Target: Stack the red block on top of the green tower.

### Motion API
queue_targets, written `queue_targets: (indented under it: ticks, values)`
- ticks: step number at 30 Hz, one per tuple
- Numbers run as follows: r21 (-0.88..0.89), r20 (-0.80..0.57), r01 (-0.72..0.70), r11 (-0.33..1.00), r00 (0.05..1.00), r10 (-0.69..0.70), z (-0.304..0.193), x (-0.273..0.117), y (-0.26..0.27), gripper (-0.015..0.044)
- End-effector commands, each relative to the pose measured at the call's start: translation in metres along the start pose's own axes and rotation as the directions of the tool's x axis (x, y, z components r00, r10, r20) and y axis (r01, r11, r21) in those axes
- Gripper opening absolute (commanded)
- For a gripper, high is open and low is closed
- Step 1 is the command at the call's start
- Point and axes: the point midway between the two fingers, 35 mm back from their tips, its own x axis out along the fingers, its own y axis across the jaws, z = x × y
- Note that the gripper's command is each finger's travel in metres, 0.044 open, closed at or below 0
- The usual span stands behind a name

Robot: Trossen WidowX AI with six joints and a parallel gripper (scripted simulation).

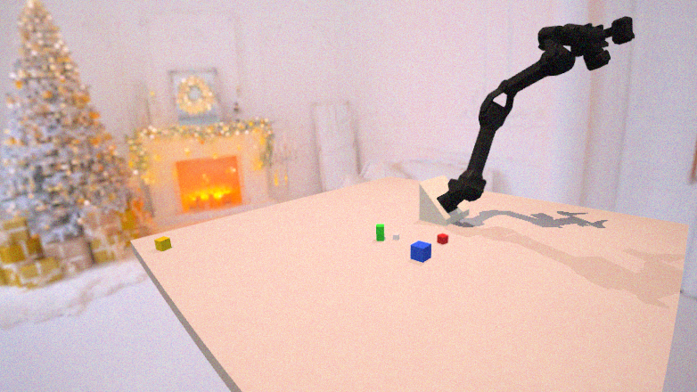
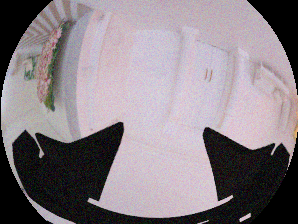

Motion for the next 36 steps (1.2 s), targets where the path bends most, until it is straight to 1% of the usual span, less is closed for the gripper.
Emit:
queue_targets:
  ticks: [1, 2, 3, 5, 7, 11, 13, 16, 20, 22, 24, 29, 32, 36]
  values:
    - [0.01, 0.0, -0.005, 1.0, 1.0, 0.005, 0.001, 0.0, 0.002, 0.0426]
    - [0.038, 0.0, -0.021, 0.999, 1.0, 0.021, 0.004, 0.001, 0.007, 0.044]
    - [0.088, 0.002, -0.048, 0.995, 0.999, 0.048, 0.009, 0.003, 0.016, 0.044]
    - [0.229, 0.03, -0.135, 0.964, 0.991, 0.132, 0.029, 0.002, 0.048, 0.044]
    - [0.36, 0.066, -0.224, 0.906, 0.974, 0.215, 0.051, -0.003, 0.08, 0.044]
    - [0.503, 0.115, -0.34, 0.795, 0.938, 0.328, 0.081, -0.016, 0.119, 0.044]
    - [0.578, 0.148, -0.409, 0.706, 0.903, 0.402, 0.1, -0.028, 0.142, 0.044]
    - [0.688, 0.212, -0.491, 0.535, 0.84, 0.499, 0.132, -0.051, 0.176, 0.044]
    - [0.786, 0.3, -0.55, 0.28, 0.737, 0.606, 0.172, -0.089, 0.213, 0.044]
    - [0.835, 0.301, -0.523, 0.172, 0.695, 0.653, 0.179, -0.102, 0.226, 0.044]
    - [0.862, 0.355, -0.508, 0.009, 0.615, 0.704, 0.203, -0.131, 0.243, 0.044]
    - [0.865, 0.462, -0.42, -0.276, 0.449, 0.765, 0.248, -0.191, 0.263, 0.044]
    - [0.846, 0.524, -0.315, -0.431, 0.335, 0.783, 0.273, -0.232, 0.267, 0.044]
    - [0.799, 0.602, -0.12, -0.589, 0.174, 0.78, 0.304, -0.29, 0.264, 0.044]
